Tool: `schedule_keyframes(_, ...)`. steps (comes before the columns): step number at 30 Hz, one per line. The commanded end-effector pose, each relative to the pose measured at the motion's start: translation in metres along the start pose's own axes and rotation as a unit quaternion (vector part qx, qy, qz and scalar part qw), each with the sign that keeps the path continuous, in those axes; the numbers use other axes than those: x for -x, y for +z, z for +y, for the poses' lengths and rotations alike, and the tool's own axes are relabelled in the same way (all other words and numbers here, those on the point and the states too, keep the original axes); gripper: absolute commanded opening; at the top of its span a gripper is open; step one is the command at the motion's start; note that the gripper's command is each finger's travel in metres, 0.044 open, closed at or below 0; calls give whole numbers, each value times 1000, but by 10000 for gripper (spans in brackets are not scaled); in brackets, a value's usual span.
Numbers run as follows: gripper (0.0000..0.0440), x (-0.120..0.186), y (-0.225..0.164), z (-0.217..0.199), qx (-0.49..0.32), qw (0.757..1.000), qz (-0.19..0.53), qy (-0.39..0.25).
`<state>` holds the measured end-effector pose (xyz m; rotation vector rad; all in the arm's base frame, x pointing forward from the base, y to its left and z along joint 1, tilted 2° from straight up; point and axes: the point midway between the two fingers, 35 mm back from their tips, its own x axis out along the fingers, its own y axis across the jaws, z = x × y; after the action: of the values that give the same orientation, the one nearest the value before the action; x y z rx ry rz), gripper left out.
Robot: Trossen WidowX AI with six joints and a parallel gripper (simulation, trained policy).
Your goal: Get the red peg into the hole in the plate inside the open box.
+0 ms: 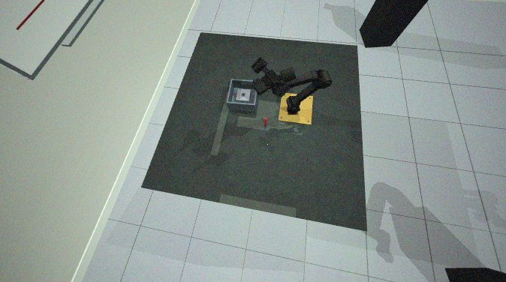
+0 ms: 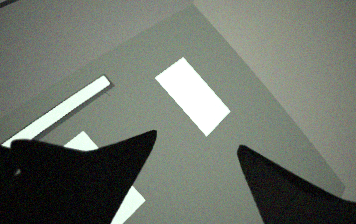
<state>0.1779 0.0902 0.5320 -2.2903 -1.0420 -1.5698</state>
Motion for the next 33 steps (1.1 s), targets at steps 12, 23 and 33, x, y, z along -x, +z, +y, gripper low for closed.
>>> schedule_keyframes(12, 440, 8, 34, 36, -169, 979, -51, 105)
schedule_keyframes(23, 440, 25, 70, 64, -314, 922, -83, 209)
schedule_keyframes(33, 440, 48, 103, 85, -431, 843, -92, 308)
